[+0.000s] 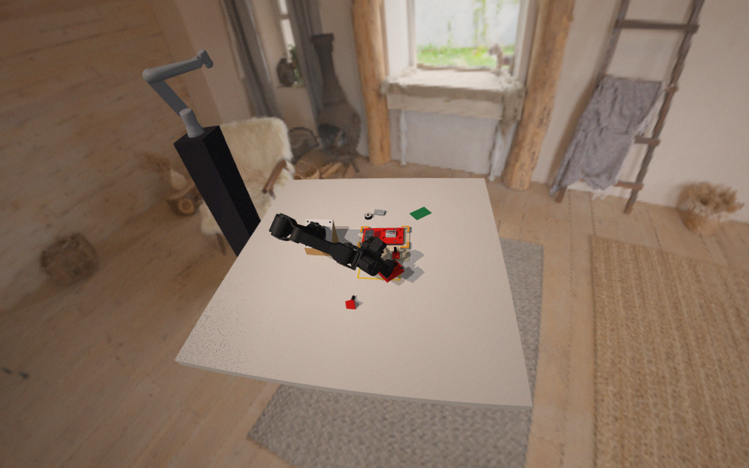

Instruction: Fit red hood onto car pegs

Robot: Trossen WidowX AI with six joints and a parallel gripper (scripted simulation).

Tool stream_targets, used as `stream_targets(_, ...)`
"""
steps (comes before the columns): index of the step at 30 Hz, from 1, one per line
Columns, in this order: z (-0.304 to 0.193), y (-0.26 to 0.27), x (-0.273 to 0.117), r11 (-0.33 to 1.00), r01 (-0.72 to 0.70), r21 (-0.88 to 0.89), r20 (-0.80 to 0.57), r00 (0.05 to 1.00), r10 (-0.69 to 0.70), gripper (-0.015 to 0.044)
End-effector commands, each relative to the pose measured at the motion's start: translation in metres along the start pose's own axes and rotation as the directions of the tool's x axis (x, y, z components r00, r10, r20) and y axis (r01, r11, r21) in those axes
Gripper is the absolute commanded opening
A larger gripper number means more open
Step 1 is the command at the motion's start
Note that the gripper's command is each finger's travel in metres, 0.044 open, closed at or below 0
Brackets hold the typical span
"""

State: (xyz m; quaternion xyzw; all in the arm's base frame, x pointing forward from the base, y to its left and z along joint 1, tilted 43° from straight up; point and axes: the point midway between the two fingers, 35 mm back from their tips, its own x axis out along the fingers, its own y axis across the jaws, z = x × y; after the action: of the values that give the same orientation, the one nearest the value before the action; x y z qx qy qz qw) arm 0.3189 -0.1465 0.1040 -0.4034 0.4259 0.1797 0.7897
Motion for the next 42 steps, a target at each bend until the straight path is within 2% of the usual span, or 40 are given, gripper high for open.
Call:
stream_targets(1,-0.003,0.000,0.002,1.000,-0.001,-0.001,0.002,1.000,0.001,0.0440)
stream_targets(42,-0.035,-0.004,0.023,1.000,0.015,-0.006,0.004,1.000,-0.015,0.0440)
